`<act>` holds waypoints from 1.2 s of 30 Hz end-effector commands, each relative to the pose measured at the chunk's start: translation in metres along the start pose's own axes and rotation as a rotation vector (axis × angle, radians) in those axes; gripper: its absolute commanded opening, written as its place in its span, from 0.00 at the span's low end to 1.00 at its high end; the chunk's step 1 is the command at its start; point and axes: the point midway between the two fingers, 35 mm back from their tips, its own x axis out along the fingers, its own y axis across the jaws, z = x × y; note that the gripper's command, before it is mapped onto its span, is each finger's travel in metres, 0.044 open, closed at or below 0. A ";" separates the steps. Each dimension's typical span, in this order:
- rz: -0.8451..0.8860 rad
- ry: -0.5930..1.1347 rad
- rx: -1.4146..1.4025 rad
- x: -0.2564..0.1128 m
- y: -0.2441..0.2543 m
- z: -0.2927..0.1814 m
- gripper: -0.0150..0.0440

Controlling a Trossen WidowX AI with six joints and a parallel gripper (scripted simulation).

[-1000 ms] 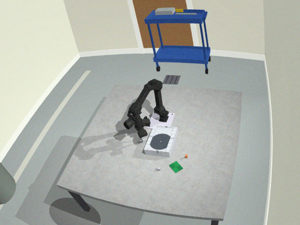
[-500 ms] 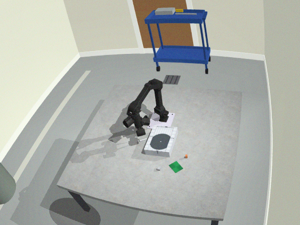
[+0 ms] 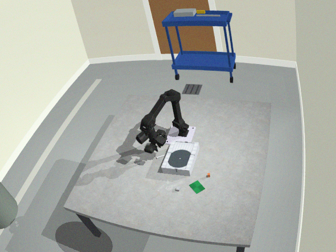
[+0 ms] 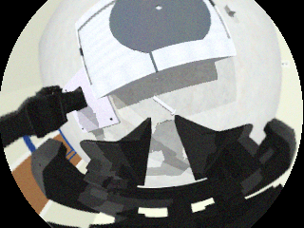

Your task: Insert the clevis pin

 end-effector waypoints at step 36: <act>0.304 0.120 2.241 -0.004 -0.012 -0.005 0.53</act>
